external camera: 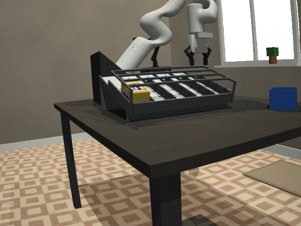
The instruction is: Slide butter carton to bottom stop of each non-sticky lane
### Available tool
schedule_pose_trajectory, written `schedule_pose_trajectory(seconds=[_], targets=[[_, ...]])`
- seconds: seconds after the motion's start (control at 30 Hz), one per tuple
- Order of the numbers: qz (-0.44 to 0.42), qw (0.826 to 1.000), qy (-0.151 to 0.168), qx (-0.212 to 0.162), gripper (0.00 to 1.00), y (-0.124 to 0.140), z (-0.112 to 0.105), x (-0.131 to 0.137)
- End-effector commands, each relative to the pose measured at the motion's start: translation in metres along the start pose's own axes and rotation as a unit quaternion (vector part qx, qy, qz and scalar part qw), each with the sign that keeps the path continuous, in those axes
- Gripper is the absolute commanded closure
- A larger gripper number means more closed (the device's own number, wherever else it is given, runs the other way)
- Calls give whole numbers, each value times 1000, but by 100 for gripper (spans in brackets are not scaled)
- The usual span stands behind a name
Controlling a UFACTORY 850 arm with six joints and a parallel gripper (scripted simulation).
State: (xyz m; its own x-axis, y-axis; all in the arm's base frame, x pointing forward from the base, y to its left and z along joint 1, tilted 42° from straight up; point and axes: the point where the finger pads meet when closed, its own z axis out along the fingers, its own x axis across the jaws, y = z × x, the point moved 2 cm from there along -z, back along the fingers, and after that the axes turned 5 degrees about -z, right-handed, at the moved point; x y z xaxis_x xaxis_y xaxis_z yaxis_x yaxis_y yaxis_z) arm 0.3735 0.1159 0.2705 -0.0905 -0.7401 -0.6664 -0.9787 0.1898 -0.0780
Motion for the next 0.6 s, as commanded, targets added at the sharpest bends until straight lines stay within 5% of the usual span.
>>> schedule_pose_trajectory(seconds=[0.0,0.57], targets=[[0,1000,-1,1,10,-1,16,0],[0,1000,1,-1,10,-1,62,-1]])
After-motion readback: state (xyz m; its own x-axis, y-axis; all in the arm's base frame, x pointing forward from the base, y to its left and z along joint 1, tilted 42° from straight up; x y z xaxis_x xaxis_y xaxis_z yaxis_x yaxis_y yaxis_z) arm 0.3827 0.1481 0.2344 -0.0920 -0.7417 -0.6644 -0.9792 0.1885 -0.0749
